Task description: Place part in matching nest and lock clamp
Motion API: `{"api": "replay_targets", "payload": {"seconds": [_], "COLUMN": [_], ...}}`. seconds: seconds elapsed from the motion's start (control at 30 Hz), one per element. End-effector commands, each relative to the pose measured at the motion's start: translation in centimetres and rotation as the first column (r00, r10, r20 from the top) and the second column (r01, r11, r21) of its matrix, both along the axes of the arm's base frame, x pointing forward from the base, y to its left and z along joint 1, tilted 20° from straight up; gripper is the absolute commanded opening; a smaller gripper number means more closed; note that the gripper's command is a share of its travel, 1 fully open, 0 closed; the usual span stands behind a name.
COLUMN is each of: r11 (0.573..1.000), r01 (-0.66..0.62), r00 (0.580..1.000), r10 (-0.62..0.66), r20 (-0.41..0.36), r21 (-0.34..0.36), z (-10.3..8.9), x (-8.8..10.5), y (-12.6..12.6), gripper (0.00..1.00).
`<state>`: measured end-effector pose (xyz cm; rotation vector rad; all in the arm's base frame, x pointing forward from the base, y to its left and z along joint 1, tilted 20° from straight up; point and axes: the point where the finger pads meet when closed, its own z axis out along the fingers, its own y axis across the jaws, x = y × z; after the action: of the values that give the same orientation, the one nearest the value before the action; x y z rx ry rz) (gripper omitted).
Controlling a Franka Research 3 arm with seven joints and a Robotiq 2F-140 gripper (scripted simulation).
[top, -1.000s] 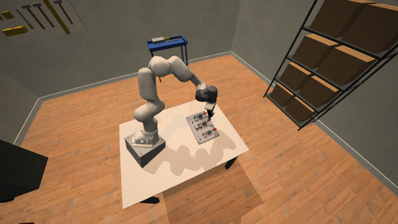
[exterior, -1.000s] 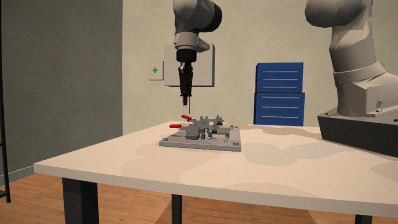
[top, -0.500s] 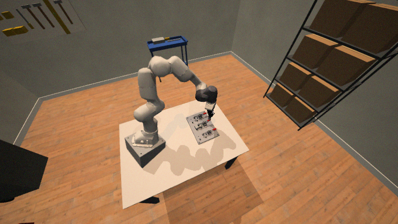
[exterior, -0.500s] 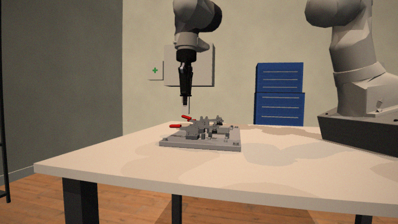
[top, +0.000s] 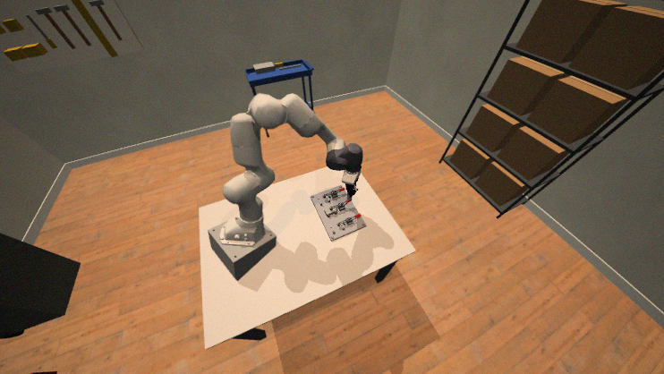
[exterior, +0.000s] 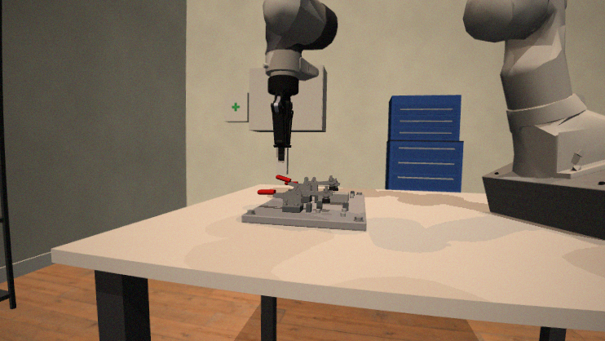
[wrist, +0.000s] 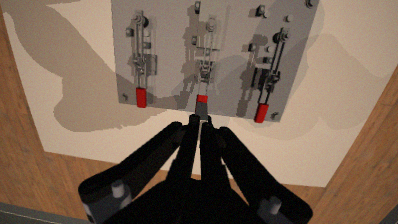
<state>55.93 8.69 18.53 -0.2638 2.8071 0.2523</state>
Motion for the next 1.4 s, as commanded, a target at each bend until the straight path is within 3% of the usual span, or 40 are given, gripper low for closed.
{"api": "replay_targets", "payload": {"seconds": [0.0,1.37], "r11": [1.000,1.000], "r01": [0.007,0.007], "r00": [1.000,1.000], "r10": [-0.007,-0.007], "r20": [-0.001,-0.001], "r21": [0.000,0.000], "z": [-0.10,-0.47], "x": [-0.01,0.10], "y": [-0.04,0.04], "gripper": [0.00,0.00]}}
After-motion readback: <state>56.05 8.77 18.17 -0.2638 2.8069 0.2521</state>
